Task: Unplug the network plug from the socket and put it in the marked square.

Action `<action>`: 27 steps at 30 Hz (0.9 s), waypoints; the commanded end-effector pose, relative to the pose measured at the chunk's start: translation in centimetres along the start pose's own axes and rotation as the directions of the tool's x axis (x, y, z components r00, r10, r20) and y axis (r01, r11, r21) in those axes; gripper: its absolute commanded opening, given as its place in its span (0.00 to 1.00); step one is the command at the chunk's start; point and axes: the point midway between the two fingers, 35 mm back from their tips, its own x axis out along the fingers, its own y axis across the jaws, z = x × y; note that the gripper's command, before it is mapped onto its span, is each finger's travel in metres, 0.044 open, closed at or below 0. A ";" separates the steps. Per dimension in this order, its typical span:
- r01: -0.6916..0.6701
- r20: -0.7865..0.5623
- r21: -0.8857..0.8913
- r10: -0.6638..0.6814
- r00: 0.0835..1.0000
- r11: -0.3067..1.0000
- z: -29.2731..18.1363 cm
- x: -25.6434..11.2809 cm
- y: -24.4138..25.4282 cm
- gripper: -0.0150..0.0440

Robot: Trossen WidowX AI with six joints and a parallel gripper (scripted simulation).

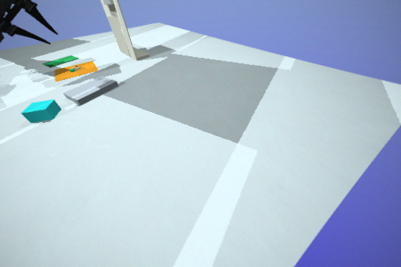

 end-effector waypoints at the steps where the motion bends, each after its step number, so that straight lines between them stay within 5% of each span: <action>1: 0.004 0.005 -0.005 -0.004 1.000 1.000 0.2 -0.4 -0.3 0.52; 27: 0.000 -0.003 0.000 0.000 1.000 1.000 0.0 -3.7 -2.5 0.52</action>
